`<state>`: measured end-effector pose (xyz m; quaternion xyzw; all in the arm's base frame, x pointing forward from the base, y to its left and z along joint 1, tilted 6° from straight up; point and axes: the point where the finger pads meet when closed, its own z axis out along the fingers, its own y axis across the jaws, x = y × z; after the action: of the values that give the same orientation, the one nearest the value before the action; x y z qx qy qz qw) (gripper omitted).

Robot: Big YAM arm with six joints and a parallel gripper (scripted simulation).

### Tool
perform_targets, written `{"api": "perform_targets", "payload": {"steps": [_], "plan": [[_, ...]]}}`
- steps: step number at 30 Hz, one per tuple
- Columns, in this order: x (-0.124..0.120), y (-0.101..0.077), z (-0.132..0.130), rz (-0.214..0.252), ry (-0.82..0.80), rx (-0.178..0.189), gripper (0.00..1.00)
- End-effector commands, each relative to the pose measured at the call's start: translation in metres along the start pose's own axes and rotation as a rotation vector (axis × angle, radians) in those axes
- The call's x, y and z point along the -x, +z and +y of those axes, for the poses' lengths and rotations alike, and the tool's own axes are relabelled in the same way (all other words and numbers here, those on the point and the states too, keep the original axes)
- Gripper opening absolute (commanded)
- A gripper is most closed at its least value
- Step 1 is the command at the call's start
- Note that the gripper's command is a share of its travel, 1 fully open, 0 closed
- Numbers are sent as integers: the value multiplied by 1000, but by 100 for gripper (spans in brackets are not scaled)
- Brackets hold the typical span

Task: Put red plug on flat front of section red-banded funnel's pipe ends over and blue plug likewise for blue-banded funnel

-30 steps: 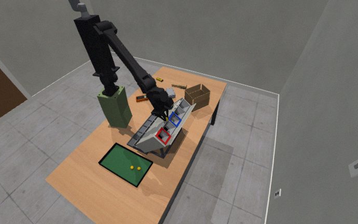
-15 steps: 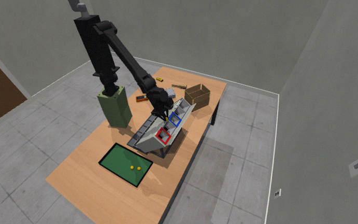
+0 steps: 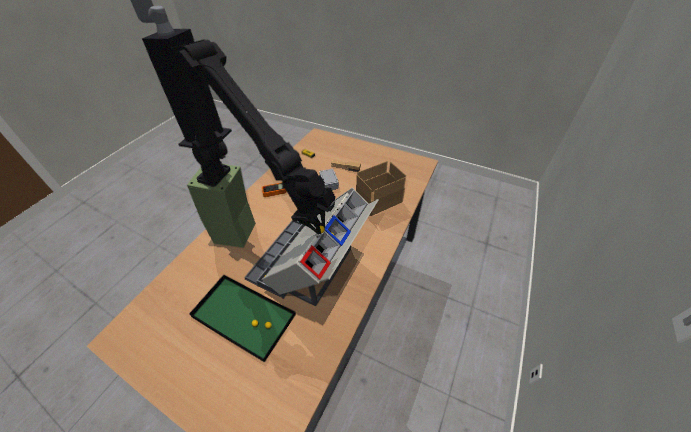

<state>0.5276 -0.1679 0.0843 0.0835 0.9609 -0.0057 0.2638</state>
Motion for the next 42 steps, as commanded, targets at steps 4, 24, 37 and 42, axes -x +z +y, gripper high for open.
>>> {"api": "perform_targets", "payload": {"steps": [4,24,37,42], "plan": [[22,-1,3,-26,-4,1,0],[22,-1,3,-26,-6,1,0],[23,0,4,-26,-6,1,0],[26,0,4,-26,-6,1,0]]}}
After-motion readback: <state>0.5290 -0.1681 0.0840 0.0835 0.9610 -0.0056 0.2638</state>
